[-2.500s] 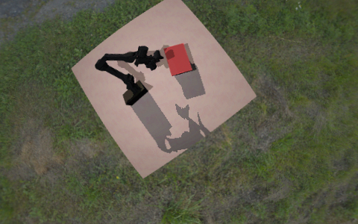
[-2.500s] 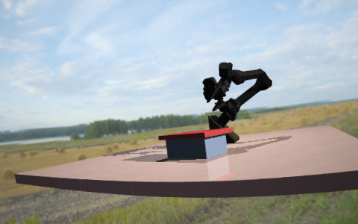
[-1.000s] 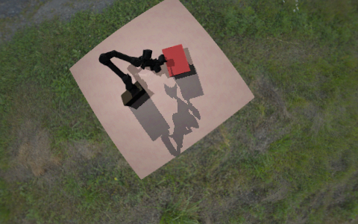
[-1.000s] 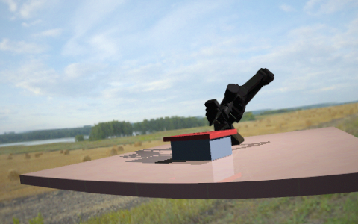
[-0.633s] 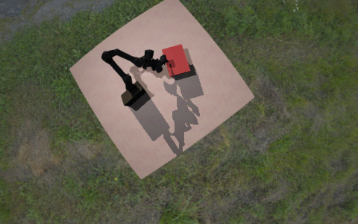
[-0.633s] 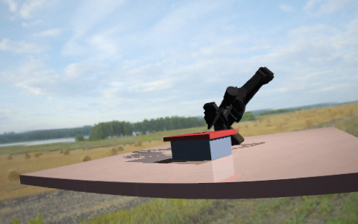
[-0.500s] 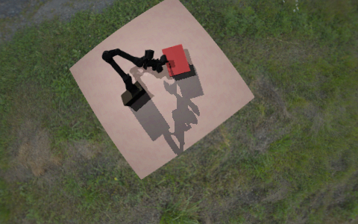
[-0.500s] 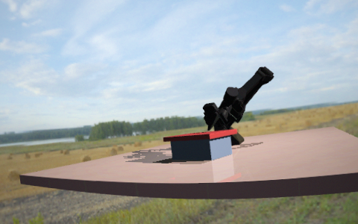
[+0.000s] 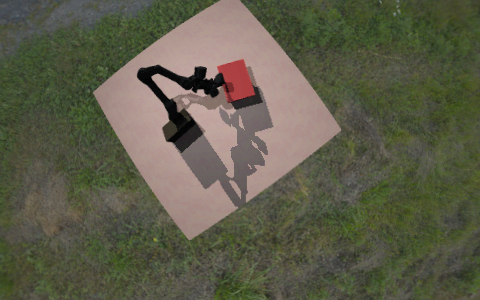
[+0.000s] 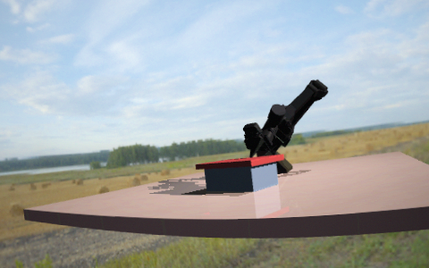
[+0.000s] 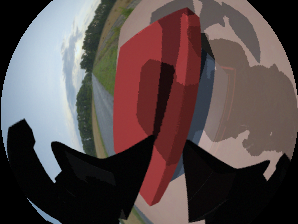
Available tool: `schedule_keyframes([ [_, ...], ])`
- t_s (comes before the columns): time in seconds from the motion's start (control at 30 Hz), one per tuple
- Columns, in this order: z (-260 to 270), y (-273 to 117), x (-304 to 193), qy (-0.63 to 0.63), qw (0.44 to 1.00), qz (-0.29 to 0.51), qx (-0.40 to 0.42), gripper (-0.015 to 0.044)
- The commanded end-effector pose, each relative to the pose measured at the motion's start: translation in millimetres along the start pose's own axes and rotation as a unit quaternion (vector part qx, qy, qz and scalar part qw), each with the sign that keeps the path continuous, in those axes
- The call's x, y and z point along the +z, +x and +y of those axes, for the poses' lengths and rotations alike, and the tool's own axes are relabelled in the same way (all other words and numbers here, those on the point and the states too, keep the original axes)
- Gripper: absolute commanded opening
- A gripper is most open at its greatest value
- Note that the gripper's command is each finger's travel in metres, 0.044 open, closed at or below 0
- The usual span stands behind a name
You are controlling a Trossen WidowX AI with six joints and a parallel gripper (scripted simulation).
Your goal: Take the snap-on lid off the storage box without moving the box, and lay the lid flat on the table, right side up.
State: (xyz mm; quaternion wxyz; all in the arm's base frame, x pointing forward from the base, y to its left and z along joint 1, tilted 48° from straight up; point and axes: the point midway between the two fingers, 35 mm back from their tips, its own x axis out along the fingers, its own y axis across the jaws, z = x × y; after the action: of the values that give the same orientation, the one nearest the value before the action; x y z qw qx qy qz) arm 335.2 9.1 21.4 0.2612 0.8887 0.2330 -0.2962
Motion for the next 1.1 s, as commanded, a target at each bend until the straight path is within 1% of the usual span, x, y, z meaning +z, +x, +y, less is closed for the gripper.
schedule_keyframes([
  [0.0,-0.5,0.3,-0.3,0.002,1.0,0.0,-0.001,0.0],
  [1.07,4.4,-5.1,-0.2,0.0,1.0,0.0,0.0,0.0],
])
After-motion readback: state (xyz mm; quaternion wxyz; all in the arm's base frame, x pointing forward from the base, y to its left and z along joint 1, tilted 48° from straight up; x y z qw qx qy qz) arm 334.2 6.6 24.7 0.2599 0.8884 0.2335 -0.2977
